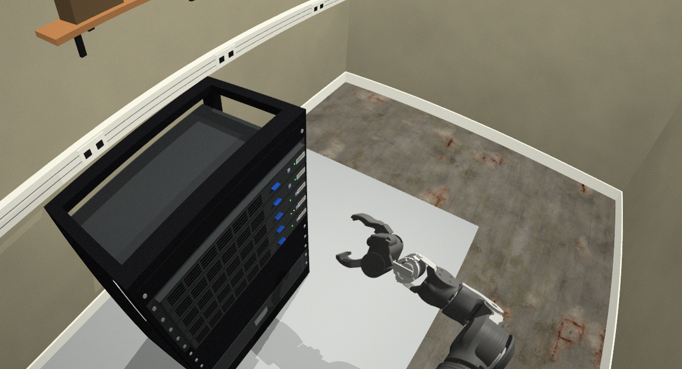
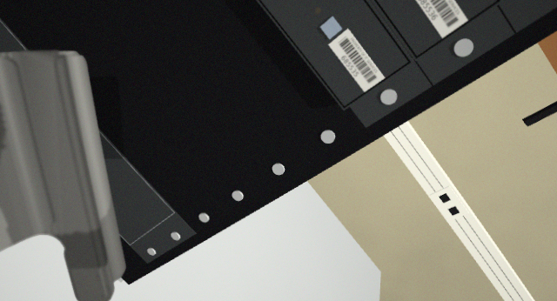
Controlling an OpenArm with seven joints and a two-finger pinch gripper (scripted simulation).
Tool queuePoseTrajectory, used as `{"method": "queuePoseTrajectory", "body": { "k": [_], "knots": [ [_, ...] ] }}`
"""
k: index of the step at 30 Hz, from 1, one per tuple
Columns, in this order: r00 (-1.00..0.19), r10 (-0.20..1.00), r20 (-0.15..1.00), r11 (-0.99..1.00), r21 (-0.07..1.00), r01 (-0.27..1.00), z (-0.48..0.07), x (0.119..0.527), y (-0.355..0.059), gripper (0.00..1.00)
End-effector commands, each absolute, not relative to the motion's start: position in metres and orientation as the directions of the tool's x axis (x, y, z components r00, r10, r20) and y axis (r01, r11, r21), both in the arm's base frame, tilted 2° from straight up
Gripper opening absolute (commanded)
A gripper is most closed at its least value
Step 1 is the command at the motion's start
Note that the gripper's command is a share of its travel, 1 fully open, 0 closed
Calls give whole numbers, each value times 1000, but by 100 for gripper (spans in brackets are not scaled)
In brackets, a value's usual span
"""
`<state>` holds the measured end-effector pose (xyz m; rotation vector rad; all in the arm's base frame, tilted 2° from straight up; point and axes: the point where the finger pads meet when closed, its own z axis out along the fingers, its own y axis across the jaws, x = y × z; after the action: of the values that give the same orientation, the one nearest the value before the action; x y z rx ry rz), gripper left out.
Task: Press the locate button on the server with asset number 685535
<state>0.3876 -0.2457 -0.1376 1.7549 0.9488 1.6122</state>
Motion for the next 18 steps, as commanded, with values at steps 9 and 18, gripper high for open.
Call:
{"method": "queuePoseTrajectory", "body": {
  "k": [9,18],
  "knots": [
    [-42,924,380,-376,923,83,-133,384,-241,60],
    [-118,978,174,-168,984,55,-133,376,-233,60]
  ]
}}
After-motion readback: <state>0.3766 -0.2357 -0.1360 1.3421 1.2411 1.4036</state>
